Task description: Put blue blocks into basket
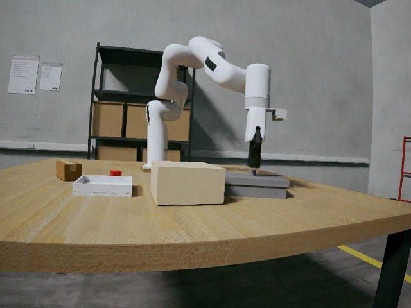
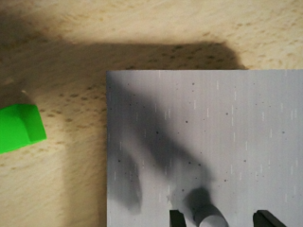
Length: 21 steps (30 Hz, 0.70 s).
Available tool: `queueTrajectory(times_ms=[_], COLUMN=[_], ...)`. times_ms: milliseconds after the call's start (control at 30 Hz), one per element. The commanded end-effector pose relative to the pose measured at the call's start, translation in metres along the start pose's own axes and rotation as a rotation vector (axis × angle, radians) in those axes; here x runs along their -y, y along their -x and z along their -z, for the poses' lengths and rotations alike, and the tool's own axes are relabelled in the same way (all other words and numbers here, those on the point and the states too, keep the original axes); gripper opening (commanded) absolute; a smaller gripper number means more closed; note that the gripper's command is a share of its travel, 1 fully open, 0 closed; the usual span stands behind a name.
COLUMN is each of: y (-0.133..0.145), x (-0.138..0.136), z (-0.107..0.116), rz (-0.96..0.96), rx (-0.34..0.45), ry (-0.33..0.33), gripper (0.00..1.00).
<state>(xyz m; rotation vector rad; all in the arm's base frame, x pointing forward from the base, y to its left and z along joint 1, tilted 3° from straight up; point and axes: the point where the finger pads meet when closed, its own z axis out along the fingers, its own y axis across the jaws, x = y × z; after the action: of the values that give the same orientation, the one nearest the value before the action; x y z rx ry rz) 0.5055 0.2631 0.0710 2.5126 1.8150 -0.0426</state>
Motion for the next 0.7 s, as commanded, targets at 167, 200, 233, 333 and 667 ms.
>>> queueTrajectory(times_ms=[167, 200, 233, 333, 667], y=[-0.001, -0.001, -0.001, -0.001, -0.001], x=[-0.001, -0.001, -0.001, -0.001, -0.001], z=[-0.001, -0.002, -0.002, -0.004, -0.011], rz=[0.0, 0.0, 0.0, 0.0, 0.0], rx=[-0.004, -0.004, -0.004, -0.004, -0.004], ry=[0.004, 0.004, 0.004, 0.004, 0.004], gripper=[0.44, 0.44, 0.44, 0.44, 0.44])
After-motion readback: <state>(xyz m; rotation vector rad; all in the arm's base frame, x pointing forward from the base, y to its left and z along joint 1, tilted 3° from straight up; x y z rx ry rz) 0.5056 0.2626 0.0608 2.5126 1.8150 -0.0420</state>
